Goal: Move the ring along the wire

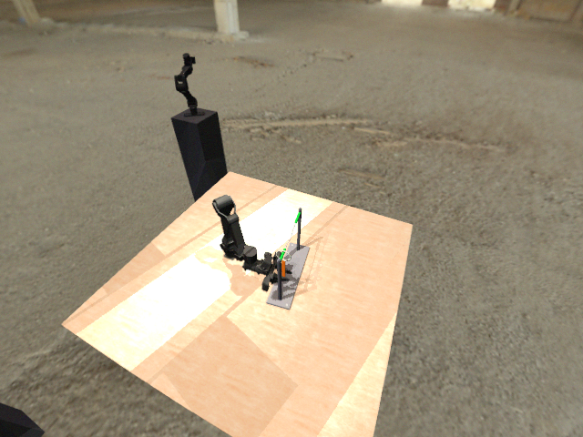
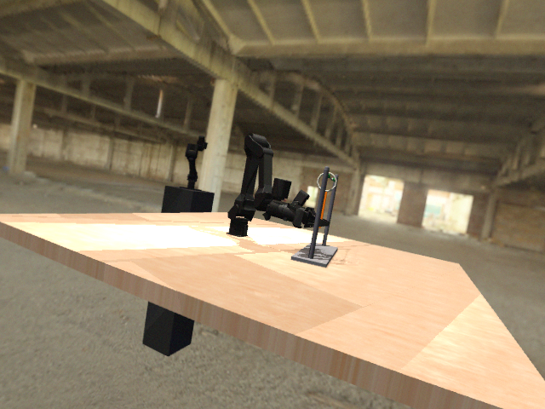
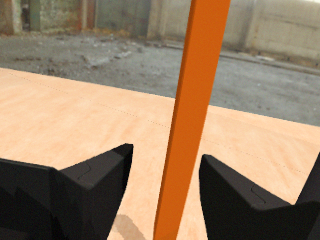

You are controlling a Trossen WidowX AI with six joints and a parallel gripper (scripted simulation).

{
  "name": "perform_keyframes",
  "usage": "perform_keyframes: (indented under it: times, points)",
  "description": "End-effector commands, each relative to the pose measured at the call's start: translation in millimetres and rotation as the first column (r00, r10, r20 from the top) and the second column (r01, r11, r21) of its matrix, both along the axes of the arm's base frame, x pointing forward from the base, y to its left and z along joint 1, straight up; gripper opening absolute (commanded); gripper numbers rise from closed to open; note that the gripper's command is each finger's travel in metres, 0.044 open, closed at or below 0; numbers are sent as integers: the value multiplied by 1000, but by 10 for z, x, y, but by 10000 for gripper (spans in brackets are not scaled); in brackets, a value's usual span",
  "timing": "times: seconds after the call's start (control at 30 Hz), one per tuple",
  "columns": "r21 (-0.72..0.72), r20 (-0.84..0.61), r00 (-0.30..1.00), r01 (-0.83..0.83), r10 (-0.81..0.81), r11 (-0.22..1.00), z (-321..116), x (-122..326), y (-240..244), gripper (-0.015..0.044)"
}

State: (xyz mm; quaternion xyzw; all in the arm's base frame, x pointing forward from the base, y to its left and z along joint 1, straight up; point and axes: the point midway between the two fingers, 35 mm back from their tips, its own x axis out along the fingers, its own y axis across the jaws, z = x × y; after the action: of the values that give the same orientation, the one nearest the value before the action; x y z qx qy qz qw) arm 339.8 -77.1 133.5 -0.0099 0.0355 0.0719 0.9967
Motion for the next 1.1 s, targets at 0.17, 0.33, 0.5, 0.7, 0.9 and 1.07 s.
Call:
perform_keyframes:
  times: [0.17,0.33,0.5,0.7,0.9,1.07]
  points:
    - [2,3,1000,5,-5,1000,10,10,-9,160]
    - [2,3,1000,5,-5,1000,10,10,-9,160]
    - [-1,2,1000,0,0,1000,5,6,-1,134]
    - [-1,2,1000,0,0,1000,5,6,-1,15]
    - [-1,2,1000,0,0,1000,5,6,-1,-142]
    - [-1,2,1000,0,0,1000,5,6,-1,-150]
